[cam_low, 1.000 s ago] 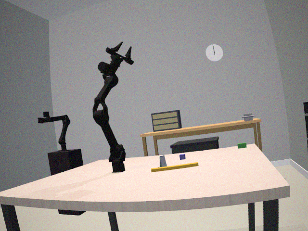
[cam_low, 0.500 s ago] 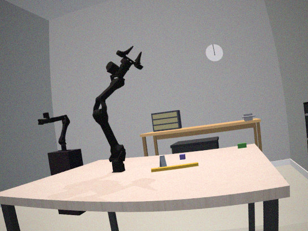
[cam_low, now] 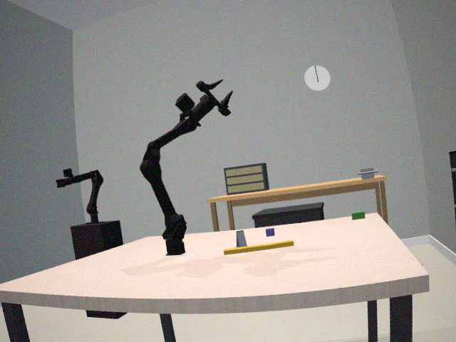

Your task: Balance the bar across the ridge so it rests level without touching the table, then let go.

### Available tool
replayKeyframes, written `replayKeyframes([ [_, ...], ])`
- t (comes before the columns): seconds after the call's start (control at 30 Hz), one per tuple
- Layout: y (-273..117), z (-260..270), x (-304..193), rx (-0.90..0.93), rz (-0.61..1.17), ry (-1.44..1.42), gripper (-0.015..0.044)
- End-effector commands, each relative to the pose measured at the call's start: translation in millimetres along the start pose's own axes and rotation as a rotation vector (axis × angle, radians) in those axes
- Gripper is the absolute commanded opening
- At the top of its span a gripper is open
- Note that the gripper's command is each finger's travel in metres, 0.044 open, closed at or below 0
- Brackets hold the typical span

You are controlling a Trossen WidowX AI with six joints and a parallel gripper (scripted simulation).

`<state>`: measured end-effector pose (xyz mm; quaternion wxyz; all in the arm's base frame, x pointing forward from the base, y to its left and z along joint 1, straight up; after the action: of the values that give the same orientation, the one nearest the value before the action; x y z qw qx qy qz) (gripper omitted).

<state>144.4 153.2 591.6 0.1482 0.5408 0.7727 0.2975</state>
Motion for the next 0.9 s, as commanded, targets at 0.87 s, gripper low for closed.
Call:
replayKeyframes([
  [0.87,23,195,-76,0.760,0.200,0.002,0.0315],
])
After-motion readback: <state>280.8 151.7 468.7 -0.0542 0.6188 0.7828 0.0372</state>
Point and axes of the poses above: the point midway between the two fingers, 35 mm back from their tips, its own y axis out along the fingers, its own z axis across the jaws, x = y × z, the point moved 10 cm from there along -y, back along the fingers, and after that the axes turned 15 degrees about -y, right-handed, at the moved point
